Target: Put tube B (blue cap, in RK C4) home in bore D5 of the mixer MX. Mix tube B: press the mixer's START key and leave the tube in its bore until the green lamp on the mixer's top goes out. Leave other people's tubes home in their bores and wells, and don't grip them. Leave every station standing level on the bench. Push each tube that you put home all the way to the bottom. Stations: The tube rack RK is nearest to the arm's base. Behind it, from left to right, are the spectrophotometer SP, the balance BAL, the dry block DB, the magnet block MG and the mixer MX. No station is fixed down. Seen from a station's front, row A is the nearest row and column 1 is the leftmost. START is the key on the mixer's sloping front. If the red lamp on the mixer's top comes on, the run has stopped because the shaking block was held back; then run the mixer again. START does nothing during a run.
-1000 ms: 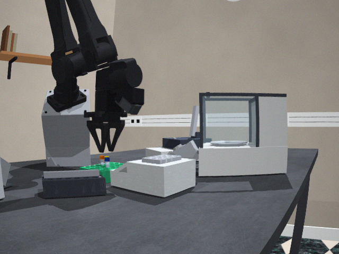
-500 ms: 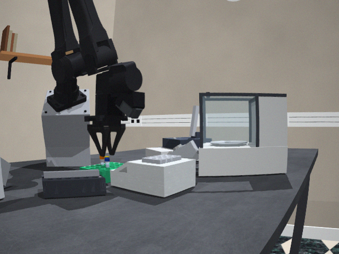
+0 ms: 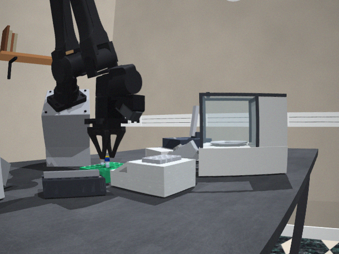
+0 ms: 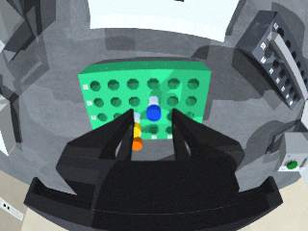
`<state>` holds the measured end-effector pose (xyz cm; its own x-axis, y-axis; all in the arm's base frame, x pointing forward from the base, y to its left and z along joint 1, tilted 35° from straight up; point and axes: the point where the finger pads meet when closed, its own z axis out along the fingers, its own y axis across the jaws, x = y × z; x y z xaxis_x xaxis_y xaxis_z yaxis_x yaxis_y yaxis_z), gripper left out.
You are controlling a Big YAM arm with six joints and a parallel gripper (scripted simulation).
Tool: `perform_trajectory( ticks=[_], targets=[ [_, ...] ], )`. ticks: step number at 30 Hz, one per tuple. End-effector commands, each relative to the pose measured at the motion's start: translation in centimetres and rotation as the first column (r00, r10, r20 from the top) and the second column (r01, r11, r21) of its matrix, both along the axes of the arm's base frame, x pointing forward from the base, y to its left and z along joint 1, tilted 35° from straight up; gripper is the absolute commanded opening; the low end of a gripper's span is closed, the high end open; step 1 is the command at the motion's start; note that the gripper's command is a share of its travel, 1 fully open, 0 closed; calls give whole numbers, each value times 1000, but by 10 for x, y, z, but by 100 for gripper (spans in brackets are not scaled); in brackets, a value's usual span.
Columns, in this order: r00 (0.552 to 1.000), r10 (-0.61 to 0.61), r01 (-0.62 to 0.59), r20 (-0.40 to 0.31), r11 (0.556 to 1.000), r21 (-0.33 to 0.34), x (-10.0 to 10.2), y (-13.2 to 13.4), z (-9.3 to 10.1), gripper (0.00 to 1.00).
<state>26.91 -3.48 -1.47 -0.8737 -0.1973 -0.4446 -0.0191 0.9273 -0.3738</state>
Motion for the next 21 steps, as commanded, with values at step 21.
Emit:
perform_trajectory(
  ticks=[21],
  targets=[
    [1000, 9, -9, -13, 1000, -6, 1, -5, -13, 36]
  ],
)
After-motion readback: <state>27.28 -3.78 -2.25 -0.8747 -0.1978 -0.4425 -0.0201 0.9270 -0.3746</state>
